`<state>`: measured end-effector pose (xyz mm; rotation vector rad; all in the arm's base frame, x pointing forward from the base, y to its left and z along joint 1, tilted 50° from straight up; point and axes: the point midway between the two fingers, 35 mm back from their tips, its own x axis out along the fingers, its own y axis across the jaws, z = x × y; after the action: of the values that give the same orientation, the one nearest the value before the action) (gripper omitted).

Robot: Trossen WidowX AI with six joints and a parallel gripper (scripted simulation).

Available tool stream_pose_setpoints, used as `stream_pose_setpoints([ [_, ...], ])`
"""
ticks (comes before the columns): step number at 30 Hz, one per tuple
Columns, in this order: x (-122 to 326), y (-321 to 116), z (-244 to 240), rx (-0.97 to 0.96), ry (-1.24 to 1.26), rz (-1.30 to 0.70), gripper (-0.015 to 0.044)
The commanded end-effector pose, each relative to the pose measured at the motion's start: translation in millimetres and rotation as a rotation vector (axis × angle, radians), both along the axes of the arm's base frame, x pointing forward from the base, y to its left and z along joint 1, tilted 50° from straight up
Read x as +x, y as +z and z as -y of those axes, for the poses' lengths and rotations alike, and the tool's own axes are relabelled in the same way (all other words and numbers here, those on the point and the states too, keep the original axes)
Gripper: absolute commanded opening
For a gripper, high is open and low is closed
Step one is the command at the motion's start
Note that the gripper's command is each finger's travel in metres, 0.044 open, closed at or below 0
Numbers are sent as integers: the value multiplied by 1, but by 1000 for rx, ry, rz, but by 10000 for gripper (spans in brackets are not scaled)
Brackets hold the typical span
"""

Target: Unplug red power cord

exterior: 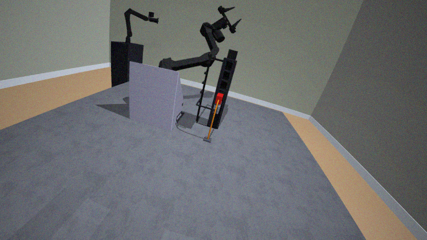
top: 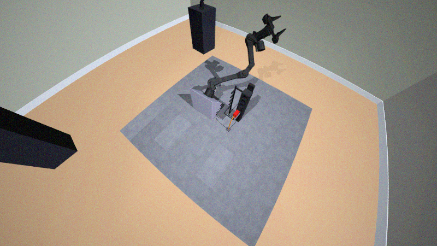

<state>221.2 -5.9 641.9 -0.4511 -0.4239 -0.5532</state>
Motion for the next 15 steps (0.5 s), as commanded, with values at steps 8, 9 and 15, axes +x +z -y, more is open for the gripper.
stream_pose_setpoints([
  [8,-80,38,21,88,103,241,190],
  [9,-91,42,27,106,116,276,164],
  [15,-145,53,63,251,231,479,160],
])
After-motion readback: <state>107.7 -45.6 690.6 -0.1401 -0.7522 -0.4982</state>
